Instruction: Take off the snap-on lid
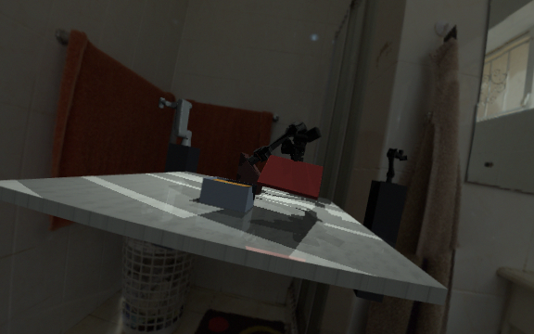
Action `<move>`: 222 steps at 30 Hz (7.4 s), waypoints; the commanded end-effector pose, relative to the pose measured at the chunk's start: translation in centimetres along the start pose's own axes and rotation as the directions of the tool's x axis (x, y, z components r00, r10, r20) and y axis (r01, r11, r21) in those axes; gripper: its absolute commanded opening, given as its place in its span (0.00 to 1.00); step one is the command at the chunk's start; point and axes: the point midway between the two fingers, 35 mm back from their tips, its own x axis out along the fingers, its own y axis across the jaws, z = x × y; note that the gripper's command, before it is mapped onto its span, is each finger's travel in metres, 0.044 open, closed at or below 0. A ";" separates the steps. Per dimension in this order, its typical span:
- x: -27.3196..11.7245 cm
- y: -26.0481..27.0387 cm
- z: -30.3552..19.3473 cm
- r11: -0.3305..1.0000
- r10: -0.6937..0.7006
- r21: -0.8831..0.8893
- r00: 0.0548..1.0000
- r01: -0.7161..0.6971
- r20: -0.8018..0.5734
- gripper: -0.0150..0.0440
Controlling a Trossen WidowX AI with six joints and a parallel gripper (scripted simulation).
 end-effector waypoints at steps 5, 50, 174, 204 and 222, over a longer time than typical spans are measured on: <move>-0.3 0.4 -1.8 1.000 0.017 0.008 1.000 -0.017 0.000 0.25; 1.4 -2.2 -3.1 1.000 0.017 0.010 1.000 -0.017 -0.002 0.25; 7.9 -9.7 -3.2 1.000 0.016 0.013 1.000 -0.016 -0.004 0.25; 9.4 -11.5 -3.2 1.000 0.016 0.014 1.000 -0.015 -0.004 0.25; 10.4 -12.6 -3.2 1.000 0.015 0.014 1.000 -0.015 -0.004 0.25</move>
